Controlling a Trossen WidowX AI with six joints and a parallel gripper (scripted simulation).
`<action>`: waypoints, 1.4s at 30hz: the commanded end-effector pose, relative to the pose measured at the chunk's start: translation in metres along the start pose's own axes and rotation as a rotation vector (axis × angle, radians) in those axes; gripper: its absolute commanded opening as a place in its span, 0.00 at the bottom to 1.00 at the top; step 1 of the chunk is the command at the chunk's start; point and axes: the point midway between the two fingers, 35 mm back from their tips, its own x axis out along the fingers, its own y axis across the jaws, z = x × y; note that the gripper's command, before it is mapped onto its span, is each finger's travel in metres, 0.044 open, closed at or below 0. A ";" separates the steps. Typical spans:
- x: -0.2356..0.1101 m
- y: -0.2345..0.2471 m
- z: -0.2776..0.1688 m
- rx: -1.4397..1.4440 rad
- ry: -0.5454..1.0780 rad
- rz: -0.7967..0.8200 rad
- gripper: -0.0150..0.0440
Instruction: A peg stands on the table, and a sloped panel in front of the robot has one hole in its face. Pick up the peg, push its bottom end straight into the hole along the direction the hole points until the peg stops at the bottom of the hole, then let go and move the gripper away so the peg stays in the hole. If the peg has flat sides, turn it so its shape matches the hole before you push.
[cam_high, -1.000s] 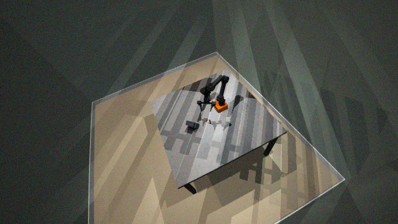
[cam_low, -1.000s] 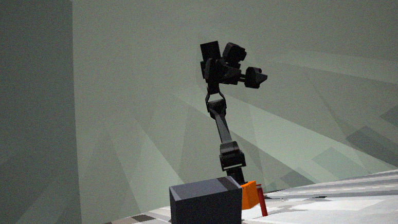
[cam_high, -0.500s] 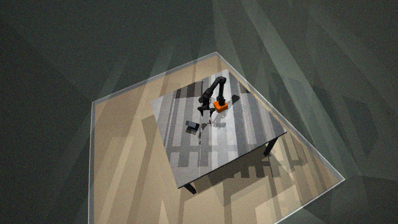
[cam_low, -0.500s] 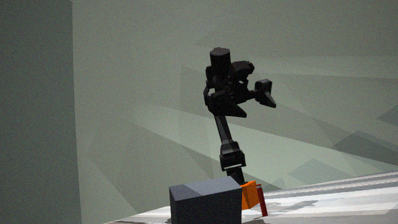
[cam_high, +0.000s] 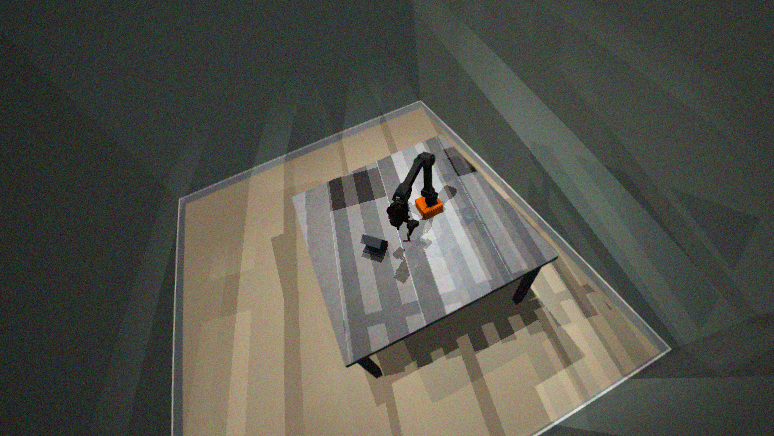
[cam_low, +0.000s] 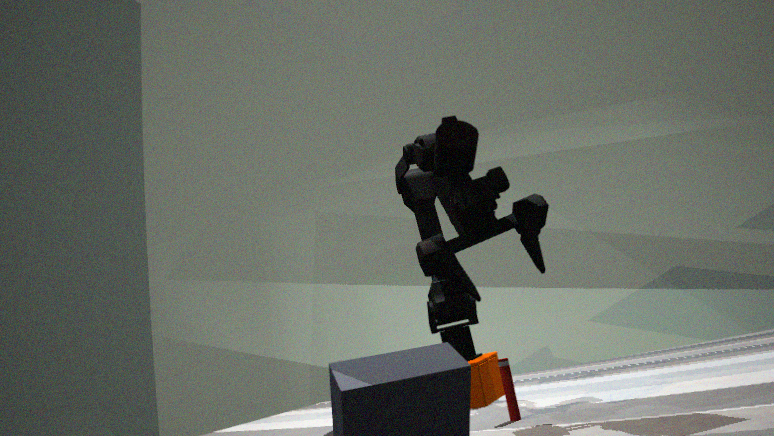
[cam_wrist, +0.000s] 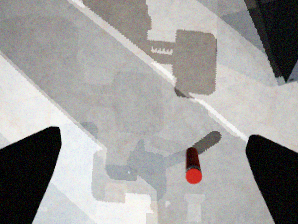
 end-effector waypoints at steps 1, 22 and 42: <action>0.015 -0.008 -0.015 0.066 0.087 -0.059 1.00; 0.048 -0.032 -0.058 0.240 0.305 -0.264 1.00; 0.079 -0.038 -0.067 0.240 0.304 -0.264 1.00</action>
